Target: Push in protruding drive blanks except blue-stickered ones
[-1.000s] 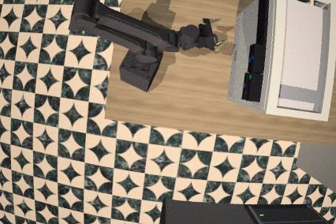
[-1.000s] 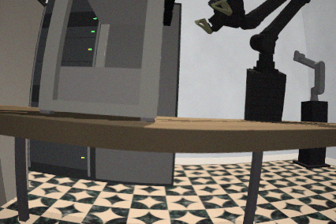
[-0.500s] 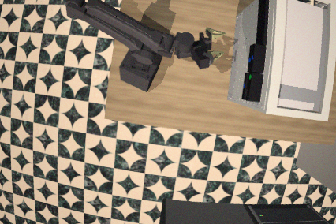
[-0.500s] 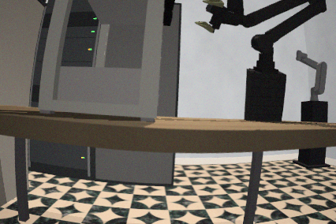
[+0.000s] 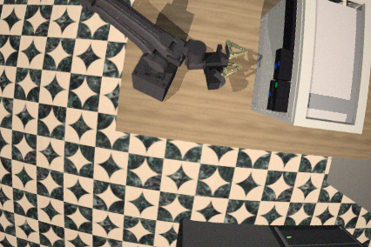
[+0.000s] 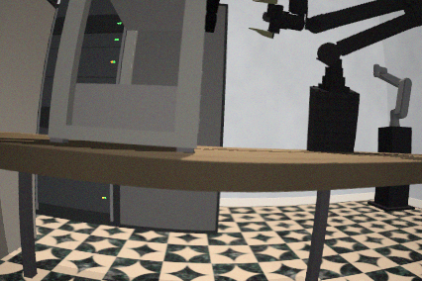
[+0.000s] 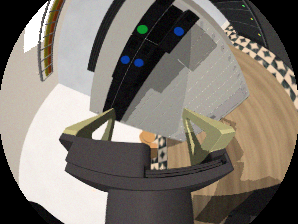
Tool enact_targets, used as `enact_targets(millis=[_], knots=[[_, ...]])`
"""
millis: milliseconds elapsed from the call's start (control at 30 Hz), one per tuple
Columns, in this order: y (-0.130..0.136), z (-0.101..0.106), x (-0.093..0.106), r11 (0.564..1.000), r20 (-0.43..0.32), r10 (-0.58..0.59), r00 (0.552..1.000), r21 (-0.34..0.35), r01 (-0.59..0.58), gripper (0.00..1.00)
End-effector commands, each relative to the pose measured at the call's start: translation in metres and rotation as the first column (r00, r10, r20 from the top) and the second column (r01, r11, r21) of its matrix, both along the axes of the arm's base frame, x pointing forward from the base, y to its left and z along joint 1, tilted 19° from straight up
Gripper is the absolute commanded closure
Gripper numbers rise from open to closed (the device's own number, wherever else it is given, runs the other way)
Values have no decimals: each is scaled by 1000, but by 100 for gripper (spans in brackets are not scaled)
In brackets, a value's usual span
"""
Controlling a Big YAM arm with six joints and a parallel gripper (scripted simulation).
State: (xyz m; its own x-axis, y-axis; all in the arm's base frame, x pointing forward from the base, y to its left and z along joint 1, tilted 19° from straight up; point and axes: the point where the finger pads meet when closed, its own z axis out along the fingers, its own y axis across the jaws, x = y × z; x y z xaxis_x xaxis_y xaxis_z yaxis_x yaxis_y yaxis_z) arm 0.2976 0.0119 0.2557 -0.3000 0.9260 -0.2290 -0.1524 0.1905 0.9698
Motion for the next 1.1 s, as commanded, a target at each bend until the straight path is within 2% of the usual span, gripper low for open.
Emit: enact_targets(millis=[0, 100, 333, 600, 1067], knots=[[-14, 14, -3, 992, -36, -22, 999, 126, 26, 0], [-17, 15, -4, 989, -41, -29, 999, 146, 35, 0], [-36, 20, -13, 960, -70, -71, 995, 264, 87, 0], [-52, 24, -23, 921, -95, -105, 990, 367, 133, 0], [-66, 27, -33, 870, -117, -134, 984, 462, 173, 0]])
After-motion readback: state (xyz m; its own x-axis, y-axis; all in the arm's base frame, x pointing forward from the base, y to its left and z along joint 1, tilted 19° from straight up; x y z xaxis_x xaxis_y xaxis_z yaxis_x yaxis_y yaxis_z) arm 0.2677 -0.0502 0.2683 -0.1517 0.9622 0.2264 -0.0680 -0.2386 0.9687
